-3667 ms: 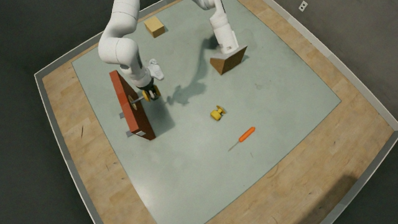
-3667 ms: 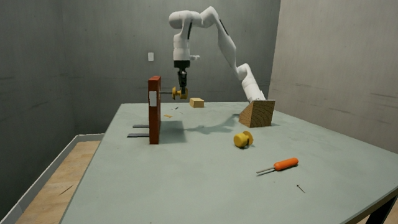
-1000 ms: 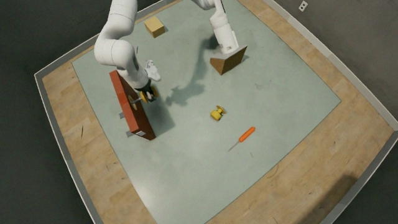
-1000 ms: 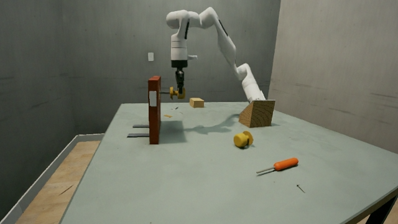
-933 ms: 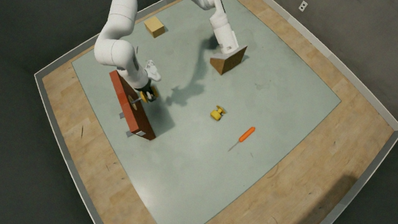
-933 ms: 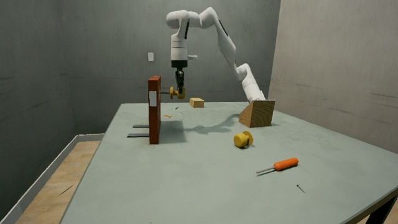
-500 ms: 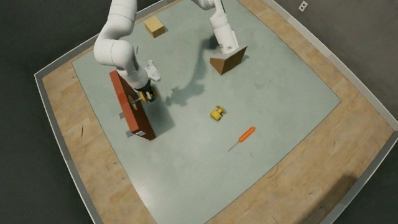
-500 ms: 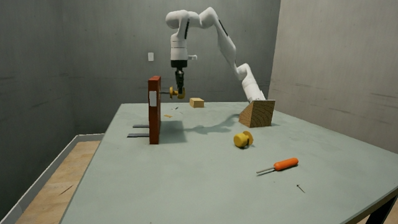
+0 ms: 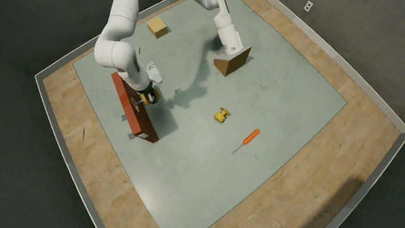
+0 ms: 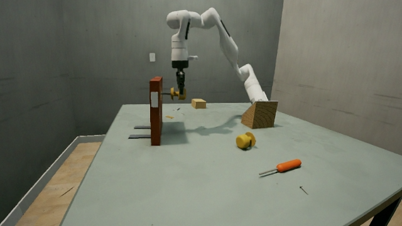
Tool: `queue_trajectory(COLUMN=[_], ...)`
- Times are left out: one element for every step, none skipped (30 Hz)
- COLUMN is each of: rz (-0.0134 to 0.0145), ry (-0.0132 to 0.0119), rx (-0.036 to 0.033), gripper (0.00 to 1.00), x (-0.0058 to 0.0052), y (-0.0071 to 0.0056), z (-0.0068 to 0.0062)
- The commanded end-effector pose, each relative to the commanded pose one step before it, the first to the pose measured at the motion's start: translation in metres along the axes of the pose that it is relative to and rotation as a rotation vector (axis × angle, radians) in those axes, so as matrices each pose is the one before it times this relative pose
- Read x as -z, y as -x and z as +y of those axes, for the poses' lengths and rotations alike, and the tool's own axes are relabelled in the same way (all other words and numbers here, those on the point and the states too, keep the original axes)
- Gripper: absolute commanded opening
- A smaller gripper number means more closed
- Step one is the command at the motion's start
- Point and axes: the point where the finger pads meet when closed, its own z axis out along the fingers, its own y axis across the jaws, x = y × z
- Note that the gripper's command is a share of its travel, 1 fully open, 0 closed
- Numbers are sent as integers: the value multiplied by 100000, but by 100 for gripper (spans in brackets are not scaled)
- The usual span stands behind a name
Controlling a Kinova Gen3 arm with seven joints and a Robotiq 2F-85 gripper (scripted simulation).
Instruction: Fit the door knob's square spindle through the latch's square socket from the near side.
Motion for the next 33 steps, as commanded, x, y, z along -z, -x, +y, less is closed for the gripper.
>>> queue_trajectory(rz=[-28,0,0,0,-4,-26,-53,-71,-73,-64,-33,1,-1,0,0,244,-82,-46,36,80,71,32,4,0,0,0,0,0,0,-4,0,0,-27], ry=[-1160,0,0,0,4,23,48,64,66,59,32,0,0,0,0,-212,71,39,-32,-69,-62,-28,-3,0,0,0,0,0,0,4,0,0,24], rx=[769,0,0,0,-2,-11,-23,-31,-32,-29,-17,0,1,0,0,102,-33,-18,16,33,30,13,2,0,0,0,0,0,0,-2,0,0,-12], gripper=[63,63,63,63,63,63,63,63,63,63,63,63,63,63,63,63,63,63,63,63,63,63,63,63,63,63,63,63,63,63,63,63,63], x=[-147,0,0,0,2,11,23,32,33,30,18,4,4,0,0,-95,36,20,-14,-32,-29,-13,-2,0,0,0,0,0,0,2,0,0,12], y=[200,0,0,0,3,21,45,67,80,85,77,62,60,0,0,-63,83,54,2,-30,-33,-15,-2,0,0,0,0,0,0,3,0,0,21], z=[-388,0,0,0,1,6,13,18,18,16,8,-1,-1,0,0,-61,19,11,-9,-20,-17,-8,-1,0,0,0,0,0,0,1,0,0,7])
